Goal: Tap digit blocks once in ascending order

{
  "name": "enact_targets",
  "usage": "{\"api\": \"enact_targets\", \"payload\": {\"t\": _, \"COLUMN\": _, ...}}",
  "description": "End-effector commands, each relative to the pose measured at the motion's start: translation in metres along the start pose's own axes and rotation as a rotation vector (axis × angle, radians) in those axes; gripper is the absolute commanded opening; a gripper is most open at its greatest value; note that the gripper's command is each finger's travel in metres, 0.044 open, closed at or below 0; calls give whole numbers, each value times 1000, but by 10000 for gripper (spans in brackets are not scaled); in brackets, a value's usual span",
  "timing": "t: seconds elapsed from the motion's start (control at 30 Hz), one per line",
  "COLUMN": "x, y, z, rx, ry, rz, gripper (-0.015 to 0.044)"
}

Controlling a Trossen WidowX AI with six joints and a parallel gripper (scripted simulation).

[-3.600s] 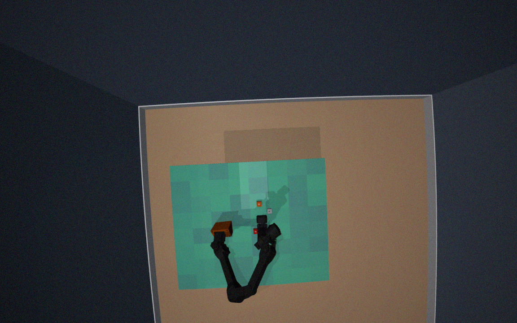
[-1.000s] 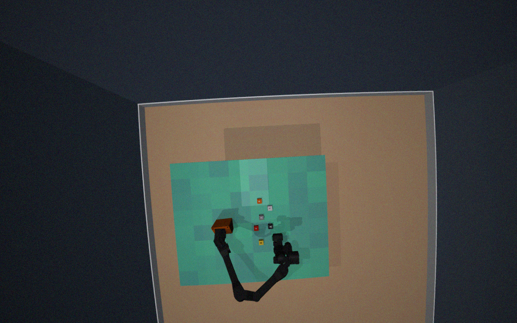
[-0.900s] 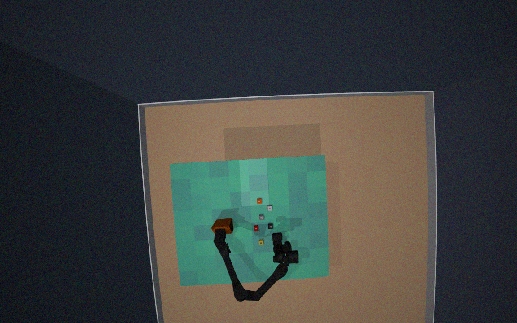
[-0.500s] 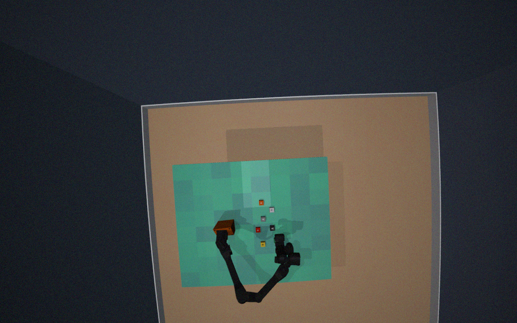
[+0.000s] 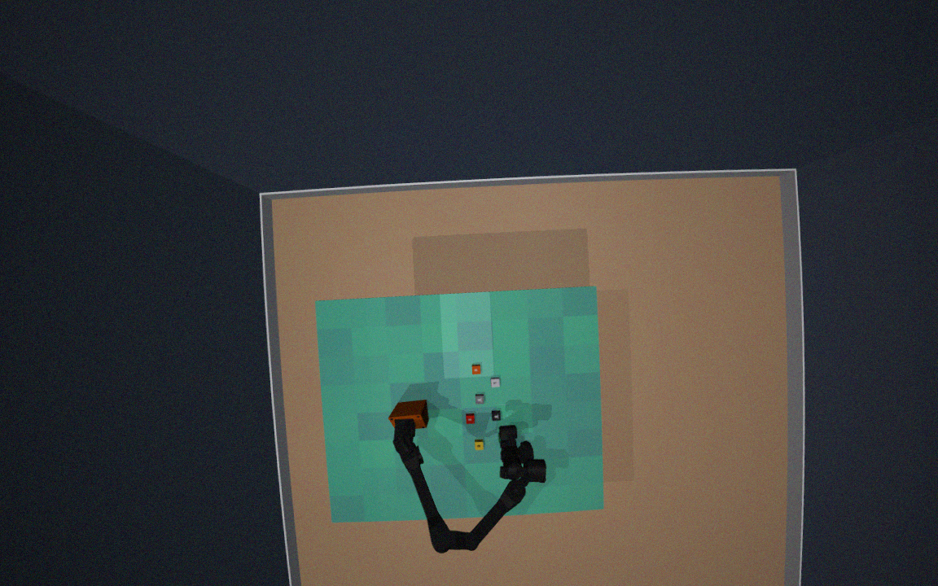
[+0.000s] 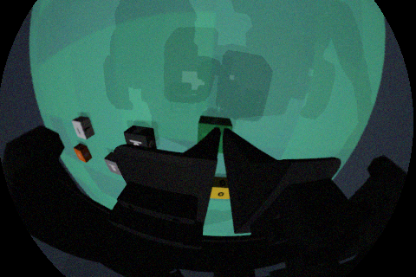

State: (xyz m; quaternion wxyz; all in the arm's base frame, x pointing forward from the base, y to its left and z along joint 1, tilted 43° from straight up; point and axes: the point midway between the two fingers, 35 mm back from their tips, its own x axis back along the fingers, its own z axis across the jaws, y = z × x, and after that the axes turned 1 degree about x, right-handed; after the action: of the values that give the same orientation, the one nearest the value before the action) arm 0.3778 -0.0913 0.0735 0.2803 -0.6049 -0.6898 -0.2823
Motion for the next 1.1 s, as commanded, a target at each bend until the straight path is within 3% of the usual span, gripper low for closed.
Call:
{"api": "enact_targets", "payload": {"t": 0.0, "x": 22, "y": 1, "z": 0, "rx": -1, "ry": 0, "rz": -8, "gripper": 20}}
{"api": "enact_targets", "payload": {"t": 0.13, "x": 24, "y": 1, "z": 0, "rx": -2, "ry": 0, "rz": -8, "gripper": 20}}
{"api": "enact_targets", "payload": {"t": 0.33, "x": 100, "y": 1, "z": 1, "rx": -1, "ry": 4, "rz": -7, "gripper": 20}}
{"api": "enact_targets", "payload": {"t": 0.47, "x": 102, "y": 1, "z": 5, "rx": 0, "ry": 6, "rz": -8, "gripper": 20}}
{"api": "enact_targets", "payload": {"t": 0.7, "x": 110, "y": -12, "z": 134, "rx": 9, "ry": 56, "rz": -13, "gripper": 20}}
{"api": "enact_targets", "payload": {"t": 0.9, "x": 110, "y": -65, "z": 243, "rx": 9, "ry": 48, "rz": -4, "gripper": 20}}
{"api": "enact_targets", "payload": {"t": 1.07, "x": 105, "y": -105, "z": 287, "rx": 2, "ry": 22, "rz": -3, "gripper": 20}}
